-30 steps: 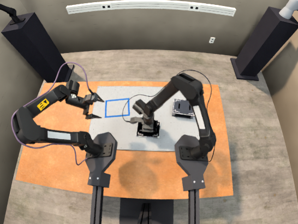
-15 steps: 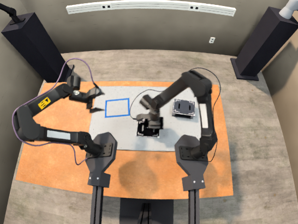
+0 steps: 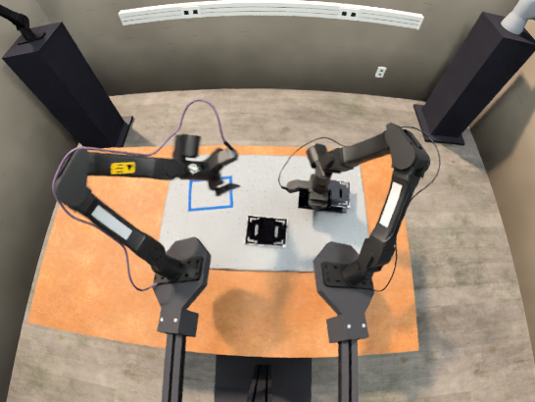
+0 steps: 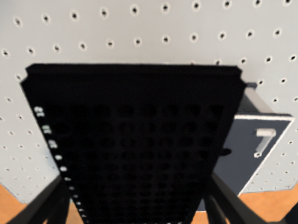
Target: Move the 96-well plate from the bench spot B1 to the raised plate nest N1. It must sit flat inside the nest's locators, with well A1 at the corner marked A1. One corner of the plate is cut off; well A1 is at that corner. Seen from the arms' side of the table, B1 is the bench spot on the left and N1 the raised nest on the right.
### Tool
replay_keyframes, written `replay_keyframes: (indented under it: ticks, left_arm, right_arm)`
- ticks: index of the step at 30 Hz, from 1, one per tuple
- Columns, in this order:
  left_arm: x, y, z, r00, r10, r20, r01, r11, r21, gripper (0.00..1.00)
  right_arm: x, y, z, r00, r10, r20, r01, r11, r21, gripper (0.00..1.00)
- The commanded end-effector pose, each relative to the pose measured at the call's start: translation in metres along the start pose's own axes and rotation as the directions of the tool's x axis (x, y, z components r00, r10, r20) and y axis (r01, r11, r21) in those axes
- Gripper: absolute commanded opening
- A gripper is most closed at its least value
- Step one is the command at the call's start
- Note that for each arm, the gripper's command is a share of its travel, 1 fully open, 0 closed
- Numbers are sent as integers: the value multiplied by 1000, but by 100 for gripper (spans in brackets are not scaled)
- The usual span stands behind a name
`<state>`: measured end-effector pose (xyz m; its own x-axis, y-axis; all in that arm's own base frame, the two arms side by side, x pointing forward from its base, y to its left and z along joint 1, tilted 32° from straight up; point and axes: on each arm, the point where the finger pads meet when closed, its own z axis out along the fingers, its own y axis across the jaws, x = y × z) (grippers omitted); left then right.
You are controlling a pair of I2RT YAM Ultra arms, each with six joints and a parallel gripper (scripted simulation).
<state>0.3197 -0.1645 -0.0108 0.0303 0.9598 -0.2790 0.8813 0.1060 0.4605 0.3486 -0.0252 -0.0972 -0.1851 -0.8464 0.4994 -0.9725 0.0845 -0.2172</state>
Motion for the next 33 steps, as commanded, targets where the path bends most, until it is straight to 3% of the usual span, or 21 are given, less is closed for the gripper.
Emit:
replay_keyframes:
  ticks: [1,11,13,17,23,33]
  left_arm:
    - [-35,9,29,990,-108,90,127,963,-236,100]
    - [-89,-54,45,941,-199,272,269,930,-249,100]
    - [-89,-54,45,941,-199,272,269,930,-249,100]
    - [-93,-87,51,915,-236,328,322,916,-238,100]
    - [-64,-143,72,945,-220,242,266,947,-180,100]
    - [-66,-143,74,945,-219,245,266,947,-180,100]
  right_arm:
    - [16,-24,-11,999,-43,34,42,999,18,79]
    - [62,-58,-11,999,15,31,-16,999,29,79]
    - [62,-58,-11,999,15,31,-16,999,29,79]
    - [67,-63,-12,999,26,30,-27,999,34,79]
    - [69,-65,-12,999,32,30,-33,999,36,79]
    - [69,-65,-12,999,34,30,-35,999,36,79]
